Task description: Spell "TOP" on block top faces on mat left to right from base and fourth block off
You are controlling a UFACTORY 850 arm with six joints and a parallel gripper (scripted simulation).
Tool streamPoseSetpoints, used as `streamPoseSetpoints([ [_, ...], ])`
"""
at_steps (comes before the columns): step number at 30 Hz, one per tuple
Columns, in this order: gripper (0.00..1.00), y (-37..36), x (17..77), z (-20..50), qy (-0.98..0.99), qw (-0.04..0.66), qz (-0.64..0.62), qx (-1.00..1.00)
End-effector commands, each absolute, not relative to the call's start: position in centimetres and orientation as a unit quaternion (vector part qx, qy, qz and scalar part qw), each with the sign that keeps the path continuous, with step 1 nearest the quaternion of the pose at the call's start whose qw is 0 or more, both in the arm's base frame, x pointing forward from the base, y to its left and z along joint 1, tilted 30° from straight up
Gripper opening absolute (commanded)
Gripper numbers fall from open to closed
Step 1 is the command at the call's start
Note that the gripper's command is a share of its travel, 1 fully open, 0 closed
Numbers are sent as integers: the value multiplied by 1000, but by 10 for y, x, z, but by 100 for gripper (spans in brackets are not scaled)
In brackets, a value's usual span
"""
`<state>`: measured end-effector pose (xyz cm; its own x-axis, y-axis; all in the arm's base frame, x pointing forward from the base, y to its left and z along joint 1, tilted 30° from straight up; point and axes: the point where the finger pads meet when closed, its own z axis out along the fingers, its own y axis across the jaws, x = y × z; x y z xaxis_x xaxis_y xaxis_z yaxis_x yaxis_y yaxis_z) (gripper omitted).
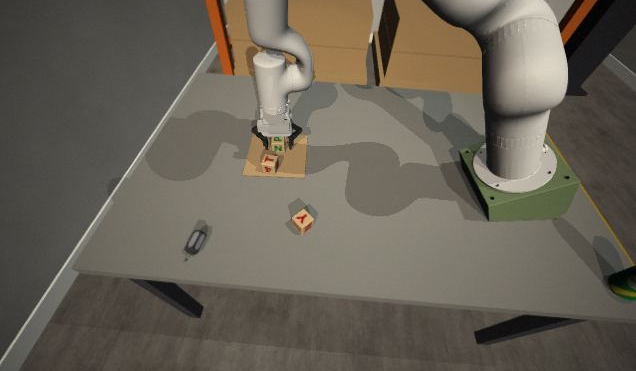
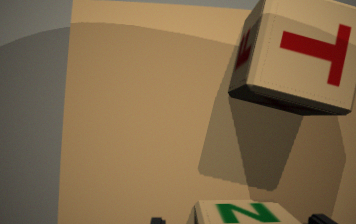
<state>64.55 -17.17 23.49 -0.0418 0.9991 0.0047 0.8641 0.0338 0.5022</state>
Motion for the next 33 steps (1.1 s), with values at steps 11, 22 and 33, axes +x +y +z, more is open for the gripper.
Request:
streamPoseSetpoints([
  [11,65,-172,646,236,696,179,190,669],
  [22,44,-172,646,236,696,179,190,669],
  [33,44,-172,646,236,696,179,190,669],
])
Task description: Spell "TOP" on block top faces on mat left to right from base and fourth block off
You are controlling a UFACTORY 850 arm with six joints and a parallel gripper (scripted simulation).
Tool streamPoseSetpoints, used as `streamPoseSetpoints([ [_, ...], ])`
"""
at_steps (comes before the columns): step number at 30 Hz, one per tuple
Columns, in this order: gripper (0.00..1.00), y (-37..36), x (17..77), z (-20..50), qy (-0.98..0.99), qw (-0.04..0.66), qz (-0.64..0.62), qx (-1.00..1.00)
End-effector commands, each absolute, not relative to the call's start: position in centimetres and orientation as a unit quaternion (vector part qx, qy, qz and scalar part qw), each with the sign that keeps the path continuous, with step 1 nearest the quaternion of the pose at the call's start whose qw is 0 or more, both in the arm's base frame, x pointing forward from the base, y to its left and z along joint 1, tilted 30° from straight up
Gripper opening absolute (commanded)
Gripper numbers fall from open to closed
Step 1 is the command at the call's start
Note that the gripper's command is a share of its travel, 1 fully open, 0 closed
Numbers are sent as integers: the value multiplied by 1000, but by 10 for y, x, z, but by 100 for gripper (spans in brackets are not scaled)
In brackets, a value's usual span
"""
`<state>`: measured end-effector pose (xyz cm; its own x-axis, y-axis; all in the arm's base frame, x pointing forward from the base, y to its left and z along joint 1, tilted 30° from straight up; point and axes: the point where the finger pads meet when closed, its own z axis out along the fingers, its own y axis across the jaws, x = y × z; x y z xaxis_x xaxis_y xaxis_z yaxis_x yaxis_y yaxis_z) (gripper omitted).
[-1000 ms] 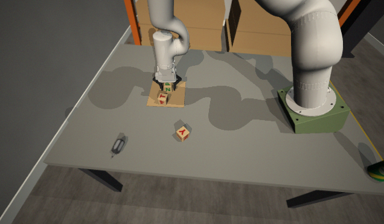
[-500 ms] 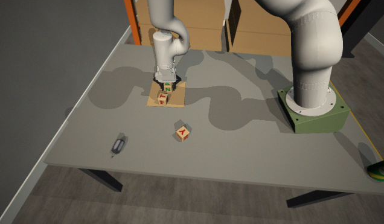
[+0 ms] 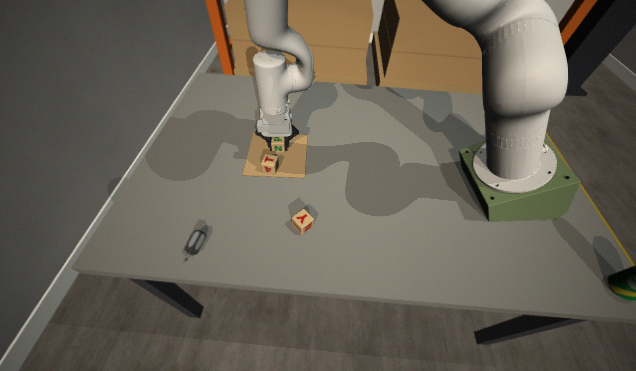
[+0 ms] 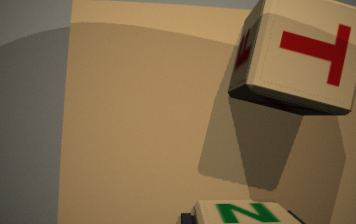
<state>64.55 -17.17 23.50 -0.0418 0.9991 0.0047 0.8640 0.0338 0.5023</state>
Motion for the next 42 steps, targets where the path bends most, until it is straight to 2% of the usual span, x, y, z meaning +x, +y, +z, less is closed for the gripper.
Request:
streamPoseSetpoints([
  [1,44,-172,646,236,696,179,190,669],
  [24,44,-172,643,240,696,179,190,669],
  [42,44,-174,597,320,696,179,190,669],
])
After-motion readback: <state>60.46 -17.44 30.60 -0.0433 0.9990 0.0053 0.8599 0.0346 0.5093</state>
